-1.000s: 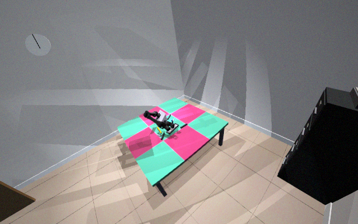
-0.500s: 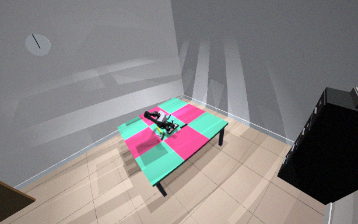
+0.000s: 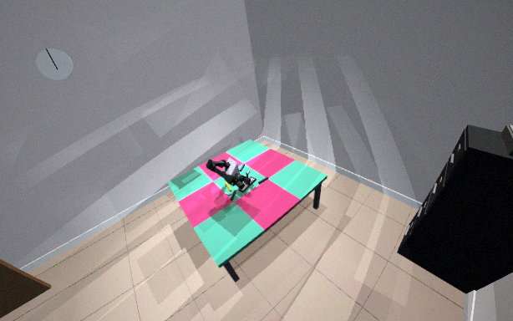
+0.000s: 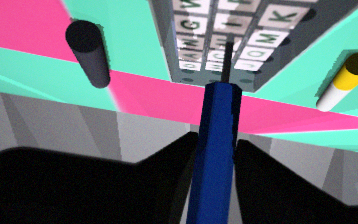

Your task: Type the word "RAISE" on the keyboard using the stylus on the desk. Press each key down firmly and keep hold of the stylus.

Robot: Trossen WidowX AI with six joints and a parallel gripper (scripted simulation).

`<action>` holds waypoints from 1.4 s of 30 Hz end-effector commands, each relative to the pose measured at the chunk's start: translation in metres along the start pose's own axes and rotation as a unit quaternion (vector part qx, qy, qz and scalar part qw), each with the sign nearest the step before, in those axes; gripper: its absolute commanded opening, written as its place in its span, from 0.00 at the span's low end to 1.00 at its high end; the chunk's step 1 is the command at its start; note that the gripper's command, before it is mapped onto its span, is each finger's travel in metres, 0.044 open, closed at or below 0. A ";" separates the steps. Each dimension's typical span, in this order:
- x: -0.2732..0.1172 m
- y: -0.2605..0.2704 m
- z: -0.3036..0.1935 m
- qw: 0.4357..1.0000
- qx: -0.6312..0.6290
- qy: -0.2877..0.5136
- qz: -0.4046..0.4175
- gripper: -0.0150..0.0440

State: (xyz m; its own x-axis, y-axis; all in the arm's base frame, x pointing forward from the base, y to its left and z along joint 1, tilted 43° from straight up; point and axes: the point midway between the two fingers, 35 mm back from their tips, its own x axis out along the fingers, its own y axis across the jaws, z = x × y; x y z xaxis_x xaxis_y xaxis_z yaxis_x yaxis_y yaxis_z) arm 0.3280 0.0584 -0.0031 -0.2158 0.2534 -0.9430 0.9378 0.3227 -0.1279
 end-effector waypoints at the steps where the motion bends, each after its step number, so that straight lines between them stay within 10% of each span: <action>1: 0.001 0.000 0.002 1.000 -0.003 -0.002 -0.001 0.39; 42: -0.015 0.000 -0.026 1.000 -0.004 -0.001 0.000 0.39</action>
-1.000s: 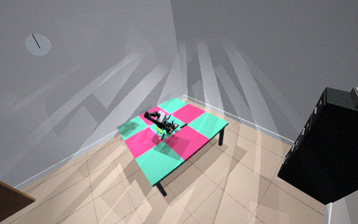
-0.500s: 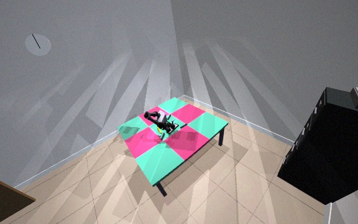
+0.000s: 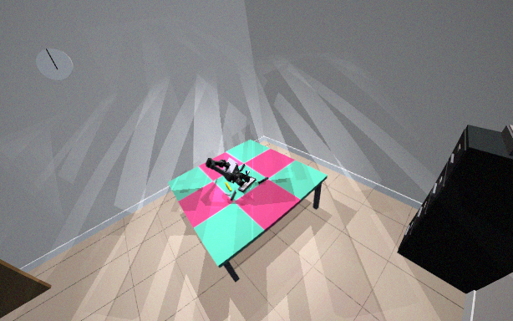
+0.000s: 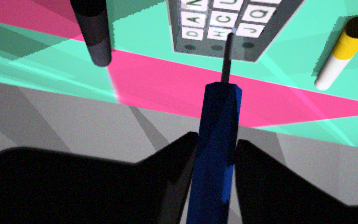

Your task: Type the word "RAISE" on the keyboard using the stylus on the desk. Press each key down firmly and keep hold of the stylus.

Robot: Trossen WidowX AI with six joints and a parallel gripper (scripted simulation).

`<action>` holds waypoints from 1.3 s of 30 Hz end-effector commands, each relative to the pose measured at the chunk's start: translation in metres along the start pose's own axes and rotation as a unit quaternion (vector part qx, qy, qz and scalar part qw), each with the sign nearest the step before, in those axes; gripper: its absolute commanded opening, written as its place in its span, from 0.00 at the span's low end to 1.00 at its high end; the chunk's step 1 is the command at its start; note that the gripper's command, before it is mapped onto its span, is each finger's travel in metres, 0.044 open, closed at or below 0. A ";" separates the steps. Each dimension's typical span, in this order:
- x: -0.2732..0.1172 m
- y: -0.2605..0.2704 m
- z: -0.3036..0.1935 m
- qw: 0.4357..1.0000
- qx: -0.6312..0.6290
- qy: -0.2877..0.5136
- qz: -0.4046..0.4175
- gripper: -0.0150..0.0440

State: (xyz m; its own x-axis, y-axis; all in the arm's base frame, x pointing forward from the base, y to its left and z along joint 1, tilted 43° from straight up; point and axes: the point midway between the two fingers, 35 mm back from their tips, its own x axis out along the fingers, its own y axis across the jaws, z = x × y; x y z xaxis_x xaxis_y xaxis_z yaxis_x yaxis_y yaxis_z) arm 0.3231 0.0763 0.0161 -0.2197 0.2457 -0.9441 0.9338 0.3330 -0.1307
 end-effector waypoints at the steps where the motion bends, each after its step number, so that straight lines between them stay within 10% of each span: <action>1: -0.002 0.001 -0.003 1.000 0.001 0.002 0.003 0.39; 10: -0.008 -0.001 0.003 1.000 0.000 0.000 0.001 0.25; 19: -0.064 -0.019 0.030 1.000 0.001 0.000 0.004 0.25; 34: -0.055 -0.020 0.047 1.000 0.001 0.000 0.003 0.25; 39: -0.054 -0.019 0.050 1.000 0.001 0.000 0.003 0.39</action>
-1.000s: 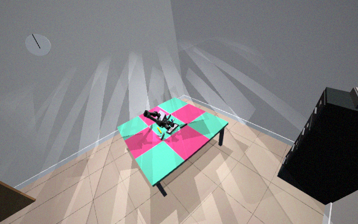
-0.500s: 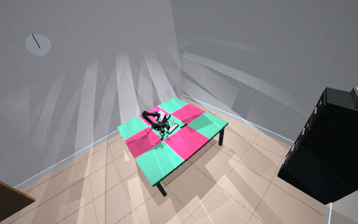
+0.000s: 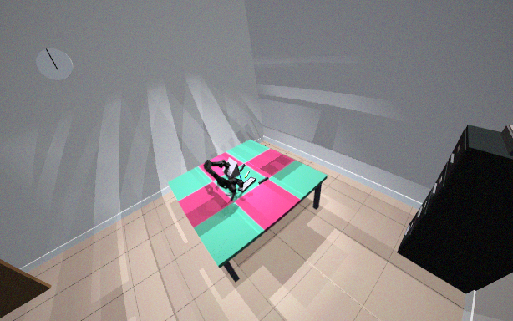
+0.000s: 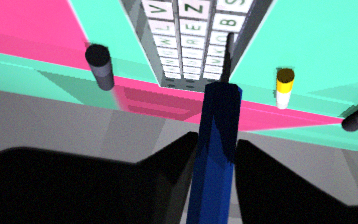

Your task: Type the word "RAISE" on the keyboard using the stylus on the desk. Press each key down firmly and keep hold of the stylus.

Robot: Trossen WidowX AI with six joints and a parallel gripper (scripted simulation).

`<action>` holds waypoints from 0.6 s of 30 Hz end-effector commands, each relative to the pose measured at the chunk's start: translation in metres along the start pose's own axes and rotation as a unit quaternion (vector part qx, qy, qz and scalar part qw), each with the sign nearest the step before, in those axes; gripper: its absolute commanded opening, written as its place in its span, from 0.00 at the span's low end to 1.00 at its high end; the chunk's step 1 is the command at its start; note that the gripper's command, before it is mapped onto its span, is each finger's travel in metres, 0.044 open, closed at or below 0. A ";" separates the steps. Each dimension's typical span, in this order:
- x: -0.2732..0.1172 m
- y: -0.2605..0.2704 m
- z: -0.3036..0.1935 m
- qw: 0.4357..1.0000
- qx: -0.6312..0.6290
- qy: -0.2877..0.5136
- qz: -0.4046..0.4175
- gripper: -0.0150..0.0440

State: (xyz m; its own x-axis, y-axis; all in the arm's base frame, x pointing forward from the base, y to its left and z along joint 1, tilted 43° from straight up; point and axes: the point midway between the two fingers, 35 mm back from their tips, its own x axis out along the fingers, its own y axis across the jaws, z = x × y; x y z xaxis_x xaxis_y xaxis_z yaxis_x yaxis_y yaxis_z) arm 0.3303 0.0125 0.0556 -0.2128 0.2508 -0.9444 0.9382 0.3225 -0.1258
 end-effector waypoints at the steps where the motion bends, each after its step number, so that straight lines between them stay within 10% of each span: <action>1: 0.001 0.000 0.002 1.000 -0.003 -0.002 -0.001 0.39; 18: 0.001 0.000 0.005 1.000 -0.003 -0.002 -0.001 0.39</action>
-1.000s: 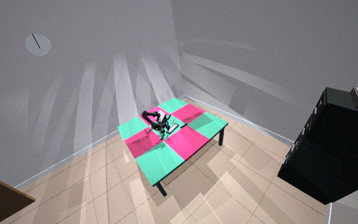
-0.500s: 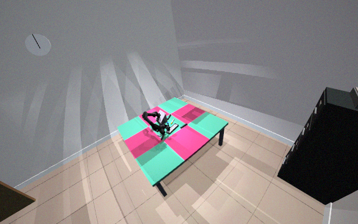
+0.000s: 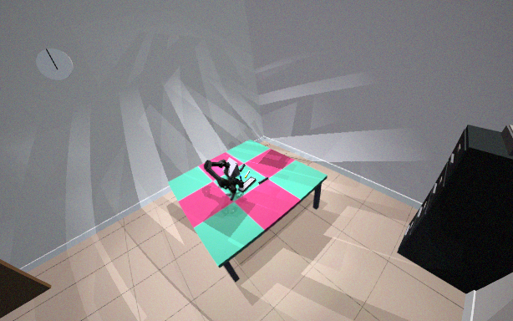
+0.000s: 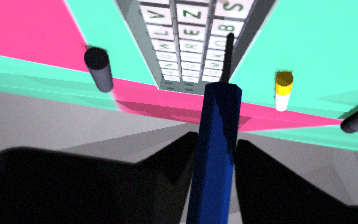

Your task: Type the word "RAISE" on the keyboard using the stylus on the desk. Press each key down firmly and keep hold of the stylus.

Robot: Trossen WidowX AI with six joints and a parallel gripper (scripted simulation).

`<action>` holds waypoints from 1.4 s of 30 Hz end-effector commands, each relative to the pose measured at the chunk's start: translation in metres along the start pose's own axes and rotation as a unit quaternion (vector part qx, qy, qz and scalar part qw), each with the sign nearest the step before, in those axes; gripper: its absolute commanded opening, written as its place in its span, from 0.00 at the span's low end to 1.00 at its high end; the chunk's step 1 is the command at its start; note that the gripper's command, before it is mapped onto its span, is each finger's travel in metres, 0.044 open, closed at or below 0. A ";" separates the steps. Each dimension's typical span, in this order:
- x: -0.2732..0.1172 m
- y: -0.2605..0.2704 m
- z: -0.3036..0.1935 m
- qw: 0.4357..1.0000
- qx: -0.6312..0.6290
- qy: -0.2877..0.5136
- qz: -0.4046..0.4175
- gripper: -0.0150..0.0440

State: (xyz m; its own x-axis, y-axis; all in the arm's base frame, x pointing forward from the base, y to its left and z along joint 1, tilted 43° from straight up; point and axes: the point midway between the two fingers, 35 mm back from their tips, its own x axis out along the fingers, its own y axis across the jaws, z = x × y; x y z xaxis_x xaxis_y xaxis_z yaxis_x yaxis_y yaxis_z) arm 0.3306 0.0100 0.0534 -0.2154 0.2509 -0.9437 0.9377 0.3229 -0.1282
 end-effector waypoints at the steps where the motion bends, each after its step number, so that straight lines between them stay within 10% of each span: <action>1: 0.000 0.001 0.002 1.000 -0.004 -0.002 0.001 0.39; 42: 0.007 0.001 0.016 1.000 -0.003 -0.003 0.000 0.39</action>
State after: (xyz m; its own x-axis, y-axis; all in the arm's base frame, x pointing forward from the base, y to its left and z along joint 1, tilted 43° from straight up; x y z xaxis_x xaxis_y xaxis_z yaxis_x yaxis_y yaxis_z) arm 0.3338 -0.0010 0.0431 -0.2129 0.2514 -0.9442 0.9381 0.3227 -0.1256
